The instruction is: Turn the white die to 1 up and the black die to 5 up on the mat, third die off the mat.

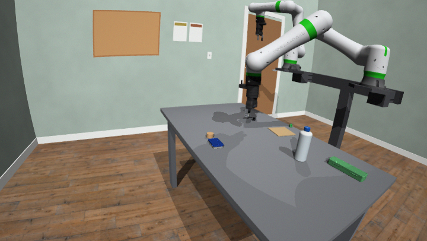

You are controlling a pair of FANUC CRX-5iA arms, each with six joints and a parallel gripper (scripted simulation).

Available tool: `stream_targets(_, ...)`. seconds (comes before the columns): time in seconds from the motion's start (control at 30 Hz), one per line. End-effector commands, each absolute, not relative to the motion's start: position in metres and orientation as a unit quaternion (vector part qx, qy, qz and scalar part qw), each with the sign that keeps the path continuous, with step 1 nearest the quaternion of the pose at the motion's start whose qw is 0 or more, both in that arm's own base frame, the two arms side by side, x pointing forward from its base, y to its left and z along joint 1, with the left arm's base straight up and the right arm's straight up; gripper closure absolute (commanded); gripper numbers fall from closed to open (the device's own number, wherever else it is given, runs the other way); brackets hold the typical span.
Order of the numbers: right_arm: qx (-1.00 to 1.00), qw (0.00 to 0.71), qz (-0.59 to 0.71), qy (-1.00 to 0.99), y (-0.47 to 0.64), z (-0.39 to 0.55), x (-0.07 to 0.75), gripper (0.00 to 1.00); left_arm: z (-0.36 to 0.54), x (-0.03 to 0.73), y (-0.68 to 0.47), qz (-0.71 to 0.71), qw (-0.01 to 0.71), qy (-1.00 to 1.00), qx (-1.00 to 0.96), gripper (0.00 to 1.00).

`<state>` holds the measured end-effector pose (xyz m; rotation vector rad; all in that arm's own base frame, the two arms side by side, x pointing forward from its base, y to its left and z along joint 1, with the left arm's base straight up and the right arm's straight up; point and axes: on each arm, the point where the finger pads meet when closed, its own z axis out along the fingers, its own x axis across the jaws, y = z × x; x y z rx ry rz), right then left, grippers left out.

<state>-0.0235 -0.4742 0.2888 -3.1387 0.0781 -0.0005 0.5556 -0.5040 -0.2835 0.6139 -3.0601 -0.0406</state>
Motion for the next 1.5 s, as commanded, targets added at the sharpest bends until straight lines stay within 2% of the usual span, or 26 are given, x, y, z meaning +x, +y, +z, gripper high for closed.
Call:
stream_targets(0.0,-1.000,0.000,0.000,0.025,-0.474,0.290,-0.024,0.00,-0.283,0.519,-0.487,0.000,0.000,-0.974,0.227,0.60)
stream_targets(0.4,-1.000,0.000,0.000,0.025,-0.474,0.290,-0.024,0.00,-0.281,0.435,-0.442,0.000,0.000,-0.960,0.280,0.60)
stream_targets(0.5,-1.000,0.000,0.000,0.025,-0.474,0.290,-0.024,0.00,-0.281,0.435,-0.442,0.000,0.000,-0.960,0.280,0.60)
stream_targets(0.97,-1.000,0.000,0.000,0.025,-0.474,0.290,-0.024,0.00,-0.267,0.323,-0.376,0.000,0.000,-0.941,0.339,0.60)
stream_targets(1.47,-1.000,0.000,0.000,0.025,-0.474,0.290,-0.024,0.00,-0.266,0.315,-0.372,0.000,0.000,-0.939,0.343,0.60)
